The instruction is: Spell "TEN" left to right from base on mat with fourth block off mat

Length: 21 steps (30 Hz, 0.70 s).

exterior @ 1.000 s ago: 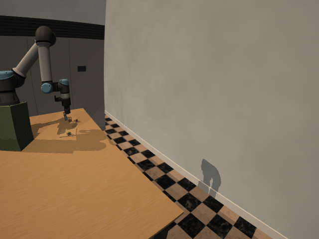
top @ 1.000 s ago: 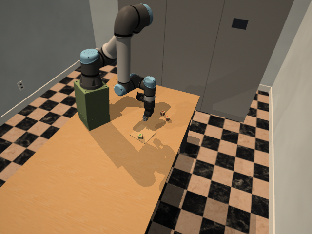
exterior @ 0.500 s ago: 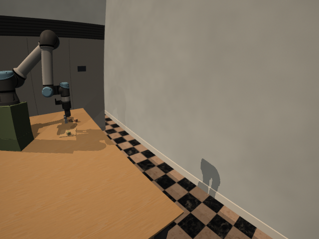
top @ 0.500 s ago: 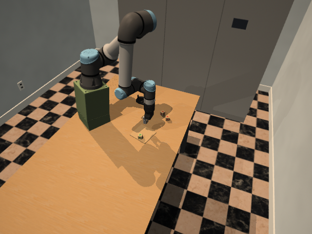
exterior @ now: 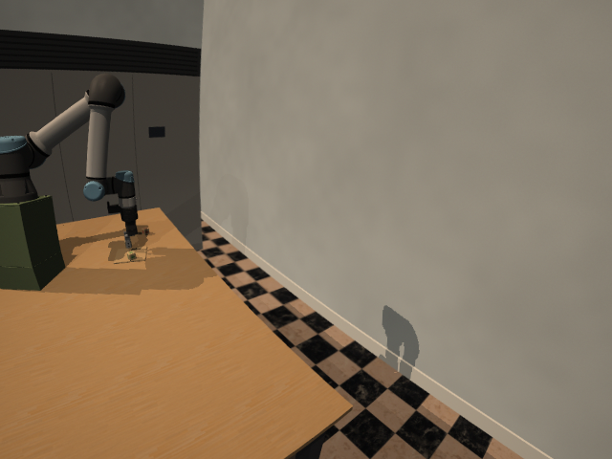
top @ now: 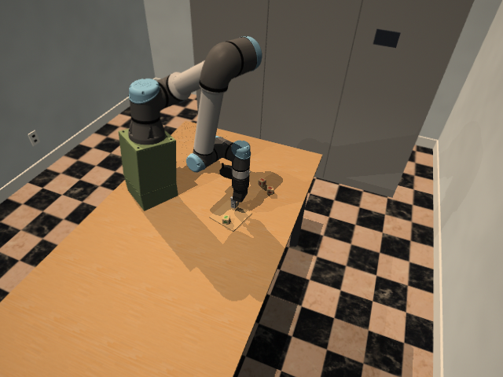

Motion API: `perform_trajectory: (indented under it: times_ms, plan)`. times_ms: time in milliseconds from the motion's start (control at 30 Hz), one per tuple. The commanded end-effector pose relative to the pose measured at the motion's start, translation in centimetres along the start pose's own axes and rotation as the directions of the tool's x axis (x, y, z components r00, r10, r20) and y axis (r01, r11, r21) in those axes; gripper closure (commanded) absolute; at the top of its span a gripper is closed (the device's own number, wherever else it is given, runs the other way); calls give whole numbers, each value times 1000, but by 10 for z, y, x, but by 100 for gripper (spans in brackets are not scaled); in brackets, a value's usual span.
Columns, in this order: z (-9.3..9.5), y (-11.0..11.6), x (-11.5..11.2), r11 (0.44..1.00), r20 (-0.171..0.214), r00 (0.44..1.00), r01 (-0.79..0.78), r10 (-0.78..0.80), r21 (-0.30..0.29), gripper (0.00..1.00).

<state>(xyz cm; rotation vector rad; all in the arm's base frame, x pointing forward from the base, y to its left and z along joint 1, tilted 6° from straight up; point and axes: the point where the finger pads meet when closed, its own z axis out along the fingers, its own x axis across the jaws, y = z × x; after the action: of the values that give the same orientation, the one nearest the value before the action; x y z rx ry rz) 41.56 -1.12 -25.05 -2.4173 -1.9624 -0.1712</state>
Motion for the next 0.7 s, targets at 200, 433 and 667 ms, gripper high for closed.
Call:
perform_trajectory:
  times_ms: [200,433,667]
  plan:
    - [14,1,0,1000,0,1000,0,0,-2,43]
    - [14,1,0,1000,0,1000,0,0,-2,43]
    - [14,1,0,1000,0,1000,0,0,-2,43]
